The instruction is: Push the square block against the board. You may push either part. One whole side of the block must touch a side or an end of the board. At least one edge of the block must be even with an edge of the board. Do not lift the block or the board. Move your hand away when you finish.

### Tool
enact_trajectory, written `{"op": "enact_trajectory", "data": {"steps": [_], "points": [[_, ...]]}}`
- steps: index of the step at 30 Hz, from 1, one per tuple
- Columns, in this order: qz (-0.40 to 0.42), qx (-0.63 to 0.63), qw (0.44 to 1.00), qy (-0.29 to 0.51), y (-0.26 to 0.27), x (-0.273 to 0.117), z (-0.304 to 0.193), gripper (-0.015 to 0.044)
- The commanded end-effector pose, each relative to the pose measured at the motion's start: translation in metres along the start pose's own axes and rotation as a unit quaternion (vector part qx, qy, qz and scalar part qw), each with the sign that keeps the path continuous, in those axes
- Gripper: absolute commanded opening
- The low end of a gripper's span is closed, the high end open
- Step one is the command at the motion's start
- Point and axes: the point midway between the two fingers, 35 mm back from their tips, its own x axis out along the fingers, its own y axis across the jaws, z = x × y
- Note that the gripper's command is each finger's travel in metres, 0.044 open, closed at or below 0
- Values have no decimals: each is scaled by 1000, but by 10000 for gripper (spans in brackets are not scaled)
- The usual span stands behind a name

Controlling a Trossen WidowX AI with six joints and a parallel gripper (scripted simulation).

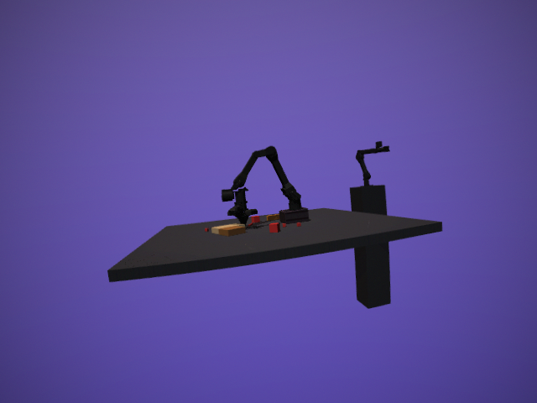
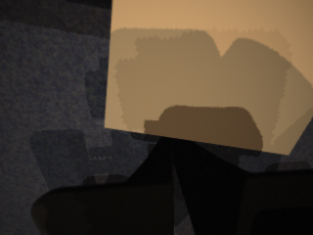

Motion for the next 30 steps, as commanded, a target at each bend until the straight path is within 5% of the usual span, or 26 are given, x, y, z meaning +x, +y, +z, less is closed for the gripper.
{"op": "enact_trajectory", "data": {"steps": [1, 30], "points": [[-1, 1, 1000, -1, 0, 0, 8, 0], [-1, 1, 1000, 0, -1, 0, -22, 0]]}}
